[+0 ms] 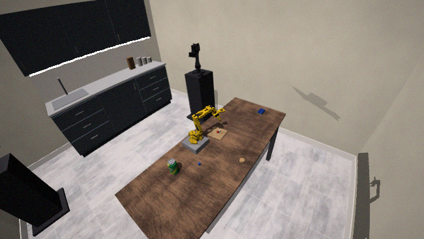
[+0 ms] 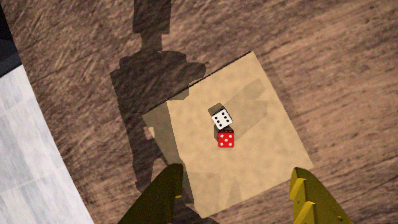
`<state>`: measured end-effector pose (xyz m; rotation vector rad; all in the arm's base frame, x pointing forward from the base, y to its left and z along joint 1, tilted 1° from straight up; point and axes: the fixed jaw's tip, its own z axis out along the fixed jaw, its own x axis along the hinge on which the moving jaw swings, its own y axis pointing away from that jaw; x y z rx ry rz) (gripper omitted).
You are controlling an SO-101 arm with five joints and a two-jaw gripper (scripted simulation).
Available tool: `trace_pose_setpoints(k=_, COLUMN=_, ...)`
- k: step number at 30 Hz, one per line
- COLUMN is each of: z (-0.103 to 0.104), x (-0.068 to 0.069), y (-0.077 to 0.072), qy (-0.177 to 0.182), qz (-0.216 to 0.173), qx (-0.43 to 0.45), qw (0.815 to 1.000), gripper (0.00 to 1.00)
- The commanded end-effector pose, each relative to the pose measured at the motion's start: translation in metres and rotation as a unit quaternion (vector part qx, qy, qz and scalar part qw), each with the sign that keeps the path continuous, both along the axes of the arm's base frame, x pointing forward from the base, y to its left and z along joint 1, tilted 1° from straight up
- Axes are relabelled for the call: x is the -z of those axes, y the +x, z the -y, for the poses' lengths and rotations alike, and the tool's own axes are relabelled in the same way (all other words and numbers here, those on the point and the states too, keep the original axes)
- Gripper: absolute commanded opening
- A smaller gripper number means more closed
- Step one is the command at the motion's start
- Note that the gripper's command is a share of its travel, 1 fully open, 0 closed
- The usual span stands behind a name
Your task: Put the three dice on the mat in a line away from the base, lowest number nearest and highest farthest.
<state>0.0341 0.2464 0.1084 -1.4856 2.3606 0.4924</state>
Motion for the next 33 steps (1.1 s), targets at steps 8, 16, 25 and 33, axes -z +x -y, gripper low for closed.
trace_pose_setpoints(k=8, z=0.0, x=-0.013, y=-0.001, qy=0.027, qz=0.006, qx=-0.005, qw=1.0, gripper=0.25)
trace_pose_setpoints(k=16, z=0.001, x=-0.013, y=0.005, qy=0.026, qz=0.008, qx=0.005, qw=1.0, gripper=0.25)
trace_pose_setpoints(k=25, z=0.005, x=-0.012, y=0.025, qy=0.025, qz=0.013, qx=0.037, qw=0.999, gripper=0.25)
trace_pose_setpoints(k=33, z=0.02, x=-0.01, y=0.066, qy=0.02, qz=0.023, qx=0.109, qw=0.994, gripper=0.25)
